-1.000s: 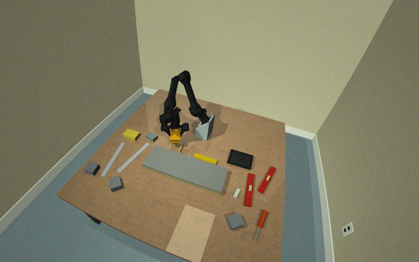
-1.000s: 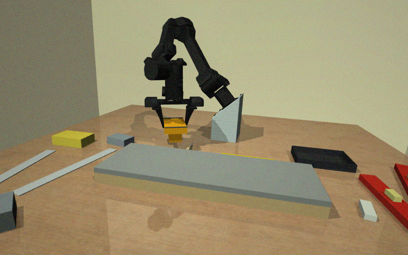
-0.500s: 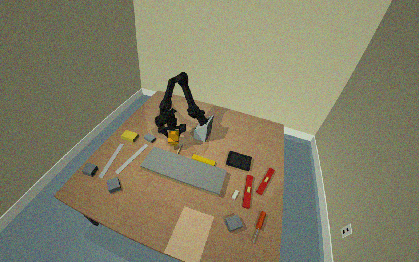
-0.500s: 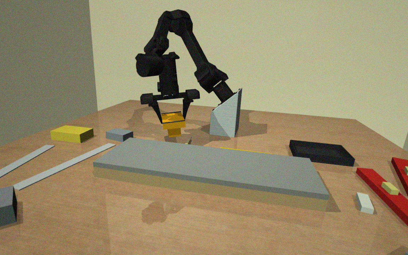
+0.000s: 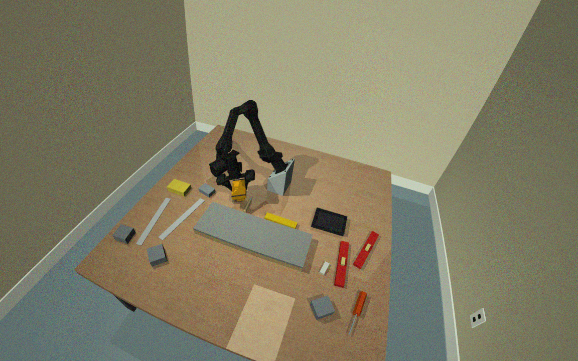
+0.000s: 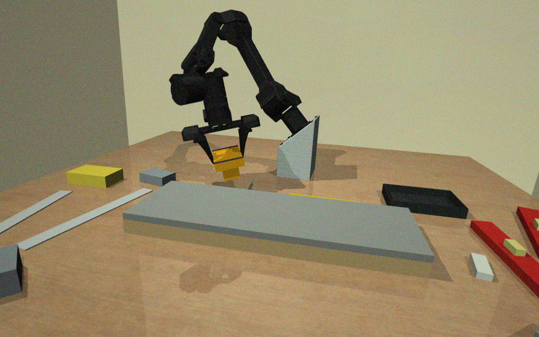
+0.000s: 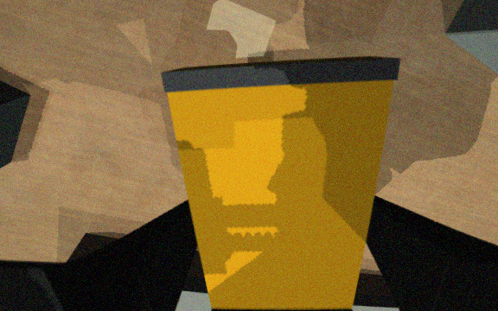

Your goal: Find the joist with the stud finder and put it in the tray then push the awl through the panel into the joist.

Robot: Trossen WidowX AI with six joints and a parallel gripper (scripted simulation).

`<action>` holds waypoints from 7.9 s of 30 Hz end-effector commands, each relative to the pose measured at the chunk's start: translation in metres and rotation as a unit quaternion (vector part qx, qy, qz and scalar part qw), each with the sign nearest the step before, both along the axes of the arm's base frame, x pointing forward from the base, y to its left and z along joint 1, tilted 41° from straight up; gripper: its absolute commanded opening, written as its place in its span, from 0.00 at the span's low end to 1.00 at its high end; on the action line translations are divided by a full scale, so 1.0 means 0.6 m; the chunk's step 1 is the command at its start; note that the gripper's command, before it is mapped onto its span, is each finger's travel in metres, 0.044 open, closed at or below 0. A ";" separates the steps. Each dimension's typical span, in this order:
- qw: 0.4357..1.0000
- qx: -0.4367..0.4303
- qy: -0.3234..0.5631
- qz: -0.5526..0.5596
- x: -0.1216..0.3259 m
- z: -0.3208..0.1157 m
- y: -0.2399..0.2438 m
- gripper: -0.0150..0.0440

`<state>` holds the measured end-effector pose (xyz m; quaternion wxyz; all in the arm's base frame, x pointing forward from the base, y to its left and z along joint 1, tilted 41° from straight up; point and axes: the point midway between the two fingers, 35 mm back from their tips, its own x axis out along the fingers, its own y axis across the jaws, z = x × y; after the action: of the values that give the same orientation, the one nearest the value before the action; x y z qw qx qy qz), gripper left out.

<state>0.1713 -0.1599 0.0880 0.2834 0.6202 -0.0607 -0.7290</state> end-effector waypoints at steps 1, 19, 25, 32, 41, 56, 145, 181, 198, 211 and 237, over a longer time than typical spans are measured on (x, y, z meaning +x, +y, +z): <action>1.000 0.016 0.005 -0.001 0.002 -0.001 0.000 0.25; 0.998 0.064 0.019 -0.014 0.004 0.001 -0.005 0.25; 0.996 0.083 0.024 -0.019 0.004 0.001 -0.007 0.25; 0.994 0.105 0.030 -0.026 0.005 0.002 -0.009 0.25; 0.990 0.133 0.036 -0.034 0.005 0.003 -0.012 0.25; 0.982 0.177 0.044 -0.048 0.007 0.004 -0.016 0.25; 0.949 0.295 0.063 -0.092 0.011 -0.008 -0.069 1.00; 0.967 0.248 0.001 -0.064 0.048 0.150 -0.031 1.00; 0.967 0.157 0.108 0.166 0.043 0.092 -0.016 1.00; 0.729 -0.066 0.405 0.548 0.004 -0.010 0.022 1.00; 0.711 -0.075 0.419 0.559 -0.003 -0.031 0.010 1.00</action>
<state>0.1699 -0.1516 0.0746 0.6819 0.1489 0.3637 -0.6169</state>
